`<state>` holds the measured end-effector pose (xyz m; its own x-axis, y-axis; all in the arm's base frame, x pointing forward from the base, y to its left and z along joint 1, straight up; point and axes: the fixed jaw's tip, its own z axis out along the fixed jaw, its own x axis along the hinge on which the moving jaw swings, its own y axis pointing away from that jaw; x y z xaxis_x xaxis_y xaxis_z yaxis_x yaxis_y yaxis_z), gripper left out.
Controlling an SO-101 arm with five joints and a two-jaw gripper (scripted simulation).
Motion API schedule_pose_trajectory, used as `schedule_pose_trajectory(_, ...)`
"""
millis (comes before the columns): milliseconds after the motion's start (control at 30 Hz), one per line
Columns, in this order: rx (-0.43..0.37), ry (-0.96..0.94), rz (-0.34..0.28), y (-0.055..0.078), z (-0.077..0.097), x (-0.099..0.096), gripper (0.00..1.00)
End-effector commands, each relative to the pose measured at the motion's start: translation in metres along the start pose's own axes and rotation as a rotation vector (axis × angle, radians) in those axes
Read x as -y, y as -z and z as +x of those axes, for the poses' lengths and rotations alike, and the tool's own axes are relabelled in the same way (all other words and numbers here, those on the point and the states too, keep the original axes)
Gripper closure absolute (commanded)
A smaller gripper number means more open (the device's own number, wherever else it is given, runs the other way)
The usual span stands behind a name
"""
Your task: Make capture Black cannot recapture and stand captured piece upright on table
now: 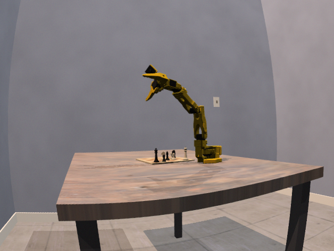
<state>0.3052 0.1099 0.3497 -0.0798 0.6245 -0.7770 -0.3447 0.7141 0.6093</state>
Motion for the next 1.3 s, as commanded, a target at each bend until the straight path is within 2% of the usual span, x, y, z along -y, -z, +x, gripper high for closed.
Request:
schedule_pose_trajectory(0, 0.004, -0.001, -0.003, 0.001, -0.001, -0.001, 0.00)
schedule_pose_trajectory(533, 0.011, 0.010, 0.009, 0.004, -0.006, 0.001, 0.01)
schedule_pose_trajectory(633, 0.014, 0.039, 0.055, 0.010, -0.012, 0.011, 0.03)
schedule_pose_trajectory(700, 0.013, 0.069, 0.107, 0.016, -0.018, 0.023, 0.05)
schedule_pose_trajectory(733, 0.014, 0.069, 0.105, 0.016, -0.018, 0.022, 0.05)
schedule_pose_trajectory(767, 0.013, 0.087, 0.138, 0.021, -0.022, 0.029, 0.06)
schedule_pose_trajectory(833, 0.016, 0.087, 0.136, 0.021, -0.023, 0.028, 0.06)
schedule_pose_trajectory(867, 0.014, 0.107, 0.173, 0.027, -0.026, 0.036, 0.08)
schedule_pose_trajectory(933, 0.014, 0.107, 0.173, 0.027, -0.026, 0.036, 0.08)
schedule_pose_trajectory(967, 0.008, 0.128, 0.216, 0.033, -0.029, 0.045, 0.09)
schedule_pose_trajectory(1067, 0.008, 0.128, 0.216, 0.033, -0.029, 0.045, 0.09)
schedule_pose_trajectory(1100, 0.002, 0.150, 0.262, 0.040, -0.032, 0.055, 0.11)
schedule_pose_trajectory(1167, 0.002, 0.150, 0.262, 0.040, -0.032, 0.055, 0.11)
schedule_pose_trajectory(1200, -0.006, 0.172, 0.313, 0.048, -0.035, 0.064, 0.13)
schedule_pose_trajectory(1267, -0.006, 0.172, 0.313, 0.048, -0.035, 0.064, 0.13)
